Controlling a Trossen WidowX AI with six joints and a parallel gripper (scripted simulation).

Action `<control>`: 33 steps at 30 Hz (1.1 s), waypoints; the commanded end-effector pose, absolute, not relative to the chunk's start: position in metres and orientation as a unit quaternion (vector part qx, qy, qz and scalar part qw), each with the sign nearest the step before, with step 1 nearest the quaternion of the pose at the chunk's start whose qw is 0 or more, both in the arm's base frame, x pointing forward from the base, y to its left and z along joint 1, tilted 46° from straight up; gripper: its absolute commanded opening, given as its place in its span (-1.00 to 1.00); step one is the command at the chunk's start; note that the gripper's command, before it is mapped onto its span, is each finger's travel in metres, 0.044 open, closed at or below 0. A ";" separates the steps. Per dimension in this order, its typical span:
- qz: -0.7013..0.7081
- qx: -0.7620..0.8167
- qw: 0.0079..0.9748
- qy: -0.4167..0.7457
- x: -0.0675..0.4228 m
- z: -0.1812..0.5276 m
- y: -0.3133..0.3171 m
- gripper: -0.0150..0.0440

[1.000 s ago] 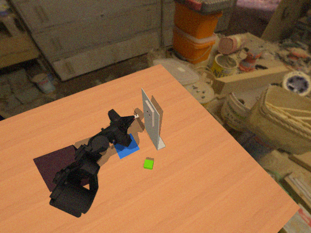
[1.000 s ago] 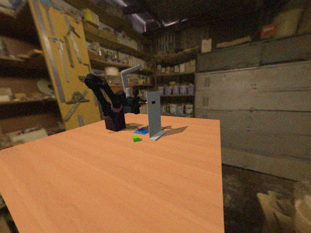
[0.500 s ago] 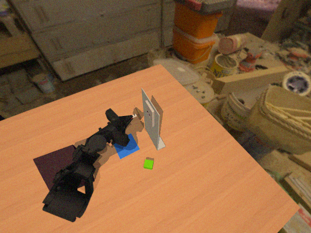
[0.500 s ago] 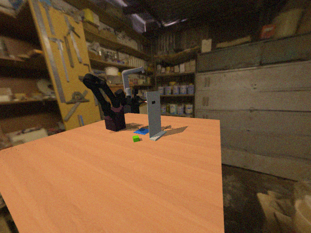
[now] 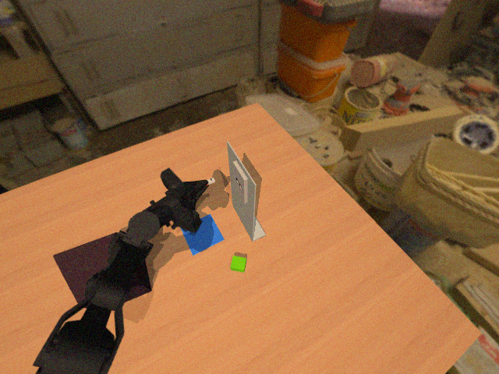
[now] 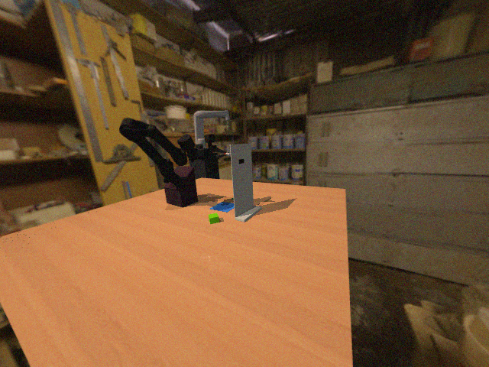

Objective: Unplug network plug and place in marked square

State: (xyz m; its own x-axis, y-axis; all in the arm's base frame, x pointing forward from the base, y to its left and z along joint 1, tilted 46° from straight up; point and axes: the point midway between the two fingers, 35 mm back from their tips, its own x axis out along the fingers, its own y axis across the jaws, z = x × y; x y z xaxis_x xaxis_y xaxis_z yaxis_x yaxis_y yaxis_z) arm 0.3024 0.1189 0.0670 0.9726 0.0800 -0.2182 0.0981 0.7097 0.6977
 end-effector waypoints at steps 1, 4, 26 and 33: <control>-0.005 0.384 0.916 0.112 0.300 0.074 0.123 -0.49; -0.005 0.385 0.916 0.110 0.298 0.078 0.127 -0.49; -0.177 0.356 0.894 0.208 0.295 0.001 0.086 -0.49; -0.264 0.335 0.871 0.244 0.285 -0.034 0.059 -0.49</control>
State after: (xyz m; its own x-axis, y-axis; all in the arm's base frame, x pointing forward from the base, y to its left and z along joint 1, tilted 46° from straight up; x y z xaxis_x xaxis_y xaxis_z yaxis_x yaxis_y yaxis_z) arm 0.2886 0.0690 -0.0222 0.7829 -0.2467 -0.5712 0.5678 0.6586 0.4938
